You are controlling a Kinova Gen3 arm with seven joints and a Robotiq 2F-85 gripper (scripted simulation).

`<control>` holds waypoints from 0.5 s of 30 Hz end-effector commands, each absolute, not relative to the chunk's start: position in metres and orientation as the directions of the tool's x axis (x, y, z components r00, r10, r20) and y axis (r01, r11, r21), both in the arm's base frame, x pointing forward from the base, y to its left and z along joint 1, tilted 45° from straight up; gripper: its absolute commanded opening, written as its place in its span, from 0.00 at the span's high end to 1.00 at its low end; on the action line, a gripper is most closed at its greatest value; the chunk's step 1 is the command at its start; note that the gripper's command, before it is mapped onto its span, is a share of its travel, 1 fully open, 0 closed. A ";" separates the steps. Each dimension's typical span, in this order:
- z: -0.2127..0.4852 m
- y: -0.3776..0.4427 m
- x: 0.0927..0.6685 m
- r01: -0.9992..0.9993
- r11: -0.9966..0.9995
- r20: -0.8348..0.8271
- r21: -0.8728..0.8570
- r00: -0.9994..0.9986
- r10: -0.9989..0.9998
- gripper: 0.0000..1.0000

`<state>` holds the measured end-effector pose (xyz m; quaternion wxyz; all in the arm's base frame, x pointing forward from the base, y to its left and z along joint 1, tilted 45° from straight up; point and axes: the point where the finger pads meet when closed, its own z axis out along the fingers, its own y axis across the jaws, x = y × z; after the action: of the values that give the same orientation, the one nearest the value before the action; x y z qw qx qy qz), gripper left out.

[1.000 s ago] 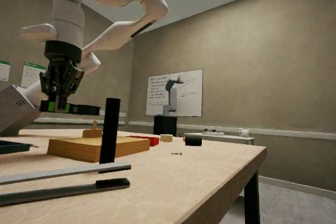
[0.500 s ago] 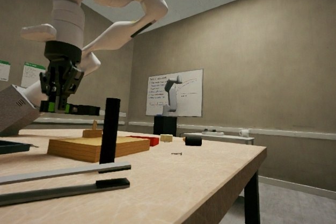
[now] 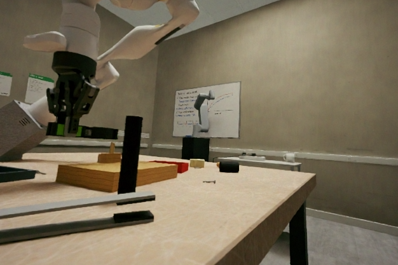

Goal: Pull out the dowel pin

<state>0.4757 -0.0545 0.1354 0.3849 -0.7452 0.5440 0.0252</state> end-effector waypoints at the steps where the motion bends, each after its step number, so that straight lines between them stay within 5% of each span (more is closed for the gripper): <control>1: 0.135 -0.054 0.476 -0.830 -0.111 -0.455 -0.547 0.406 -0.792 0.68; 15: 0.127 -0.047 0.481 -0.830 -0.111 -0.455 -0.547 0.406 -0.792 0.68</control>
<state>0.4806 -0.0472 0.1270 0.3849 -0.7452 0.5440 0.0253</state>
